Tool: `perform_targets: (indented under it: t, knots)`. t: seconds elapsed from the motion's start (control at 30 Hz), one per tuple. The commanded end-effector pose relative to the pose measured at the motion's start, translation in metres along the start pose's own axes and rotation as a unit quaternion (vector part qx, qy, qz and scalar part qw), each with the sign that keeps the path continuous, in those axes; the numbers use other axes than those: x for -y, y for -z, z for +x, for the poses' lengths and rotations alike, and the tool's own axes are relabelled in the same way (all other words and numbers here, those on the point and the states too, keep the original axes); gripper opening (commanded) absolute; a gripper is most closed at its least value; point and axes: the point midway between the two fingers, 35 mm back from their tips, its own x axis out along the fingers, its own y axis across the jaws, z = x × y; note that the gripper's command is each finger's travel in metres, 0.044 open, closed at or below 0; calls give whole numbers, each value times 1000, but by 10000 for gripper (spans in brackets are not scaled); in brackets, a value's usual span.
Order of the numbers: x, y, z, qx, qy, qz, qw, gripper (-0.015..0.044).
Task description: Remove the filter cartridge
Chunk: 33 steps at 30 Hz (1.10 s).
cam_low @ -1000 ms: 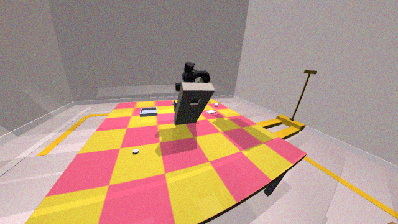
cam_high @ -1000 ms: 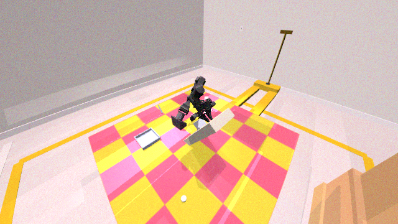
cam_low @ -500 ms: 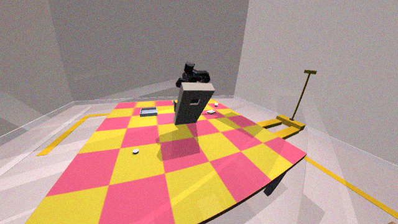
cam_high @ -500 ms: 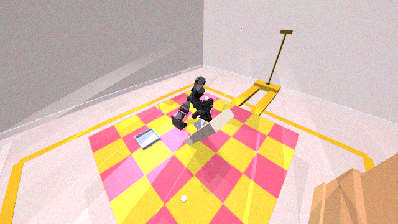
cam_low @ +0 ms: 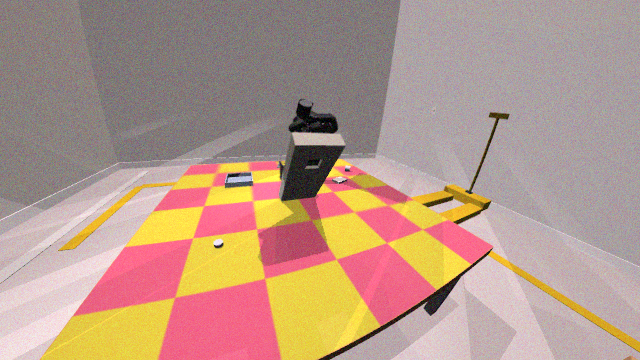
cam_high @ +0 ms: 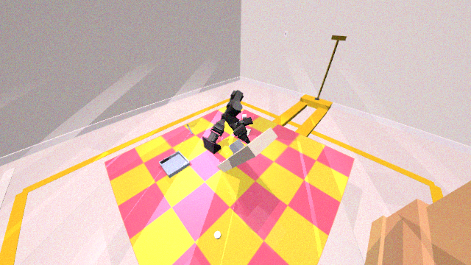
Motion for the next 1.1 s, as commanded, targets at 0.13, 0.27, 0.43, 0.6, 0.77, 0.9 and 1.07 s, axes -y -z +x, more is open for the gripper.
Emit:
perform_targets:
  t: [0.13,0.27,0.43,0.6,0.77,0.9,1.07]
  knots:
    - [-1,1,5,-7,-1,-66,998,0]
    - [1,2,-5,-11,-1,-62,998,0]
    - [3,4,-26,-15,-2,-52,999,0]
    - [2,4,-48,-15,-3,-41,999,0]
    - [0,2,-69,-10,-1,-30,1000,0]
    - [0,1,-72,-9,-1,-28,1000,0]
    - [-4,4,-72,-9,-1,-28,1000,0]
